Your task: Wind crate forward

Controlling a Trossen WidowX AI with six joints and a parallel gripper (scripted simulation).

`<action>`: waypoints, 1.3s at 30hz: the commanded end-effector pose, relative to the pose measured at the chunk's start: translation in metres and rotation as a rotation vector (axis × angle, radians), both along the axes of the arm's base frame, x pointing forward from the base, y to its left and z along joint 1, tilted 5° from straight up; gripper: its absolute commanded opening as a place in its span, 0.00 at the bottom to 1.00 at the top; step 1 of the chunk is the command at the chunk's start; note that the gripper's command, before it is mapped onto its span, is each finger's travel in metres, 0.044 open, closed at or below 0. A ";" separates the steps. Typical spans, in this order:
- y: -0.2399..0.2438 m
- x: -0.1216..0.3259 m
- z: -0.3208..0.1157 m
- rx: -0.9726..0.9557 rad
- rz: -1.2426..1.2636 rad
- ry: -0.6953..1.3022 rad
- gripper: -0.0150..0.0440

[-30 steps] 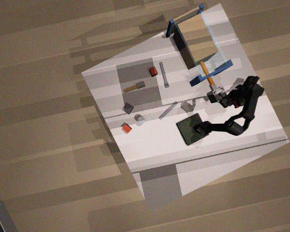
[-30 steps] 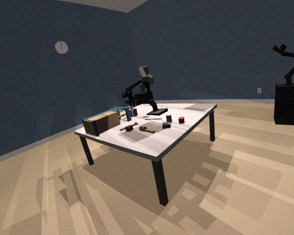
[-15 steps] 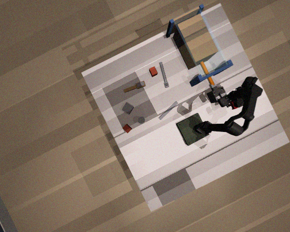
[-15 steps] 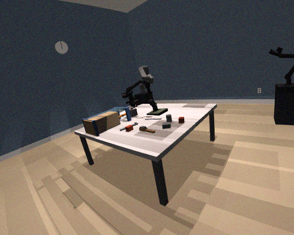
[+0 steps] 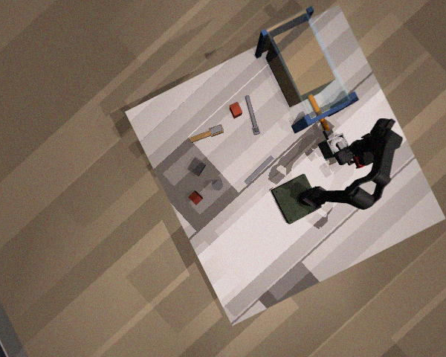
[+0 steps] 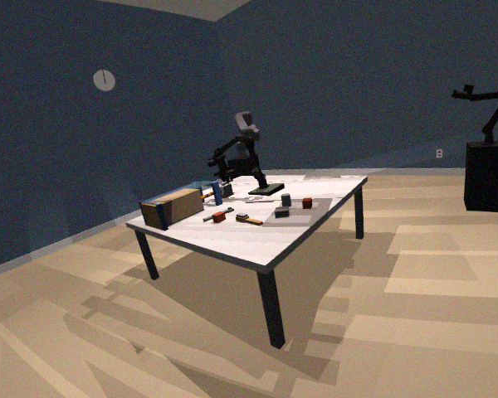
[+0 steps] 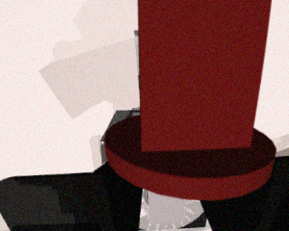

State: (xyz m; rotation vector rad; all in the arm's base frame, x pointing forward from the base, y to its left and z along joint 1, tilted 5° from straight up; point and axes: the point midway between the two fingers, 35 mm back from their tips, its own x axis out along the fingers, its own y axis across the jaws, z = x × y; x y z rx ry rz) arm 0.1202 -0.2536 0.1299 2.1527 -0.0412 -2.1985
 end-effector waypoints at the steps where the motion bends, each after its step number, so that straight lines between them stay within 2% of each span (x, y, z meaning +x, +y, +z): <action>1: -0.001 0.001 -0.003 -0.002 0.015 0.000 0.25; 20: 0.003 0.000 -0.006 0.003 -0.072 -0.008 0.25; 39: 0.000 0.000 -0.006 -0.001 -0.004 -0.002 0.25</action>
